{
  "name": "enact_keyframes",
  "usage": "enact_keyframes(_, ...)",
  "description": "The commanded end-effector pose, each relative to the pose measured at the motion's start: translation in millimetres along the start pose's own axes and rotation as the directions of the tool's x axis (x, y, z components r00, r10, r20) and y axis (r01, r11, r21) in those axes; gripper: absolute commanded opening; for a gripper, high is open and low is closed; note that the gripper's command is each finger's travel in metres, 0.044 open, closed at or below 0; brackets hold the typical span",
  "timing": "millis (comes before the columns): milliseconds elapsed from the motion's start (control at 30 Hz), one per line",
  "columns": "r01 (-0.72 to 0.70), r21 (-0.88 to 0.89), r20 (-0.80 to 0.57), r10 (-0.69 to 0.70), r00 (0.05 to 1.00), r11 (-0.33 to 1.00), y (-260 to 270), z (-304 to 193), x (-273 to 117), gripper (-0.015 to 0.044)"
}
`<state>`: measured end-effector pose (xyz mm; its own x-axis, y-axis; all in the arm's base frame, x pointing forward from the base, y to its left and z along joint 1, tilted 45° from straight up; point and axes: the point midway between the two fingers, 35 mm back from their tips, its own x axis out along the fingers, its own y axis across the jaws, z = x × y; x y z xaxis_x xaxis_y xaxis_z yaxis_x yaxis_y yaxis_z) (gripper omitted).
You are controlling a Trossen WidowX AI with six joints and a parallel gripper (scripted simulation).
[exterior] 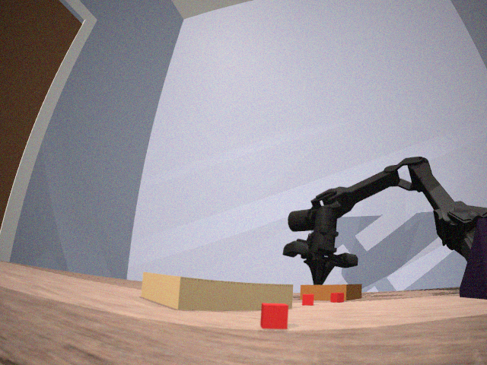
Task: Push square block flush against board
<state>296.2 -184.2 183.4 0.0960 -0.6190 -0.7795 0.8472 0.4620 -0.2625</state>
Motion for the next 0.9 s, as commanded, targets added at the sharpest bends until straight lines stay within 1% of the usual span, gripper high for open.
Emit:
enact_keyframes(0, 0.006, -0.095, -0.015, -0.007, 1.000, 0.995, 12, -13, 0, 0.0000)
enact_keyframes(233, 0.007, -0.254, -0.030, -0.015, 0.999, 0.967, 34, -37, -3, 0.0000)
enact_keyframes(367, 0.008, -0.378, -0.041, -0.025, 0.999, 0.926, 48, -53, -3, 0.0000)
enact_keyframes(600, 0.009, -0.586, -0.052, -0.049, 0.997, 0.811, 69, -83, -4, 0.0000)
enact_keyframes(867, 0.001, -0.761, -0.059, -0.071, 0.996, 0.649, 84, -113, -6, 0.0000)
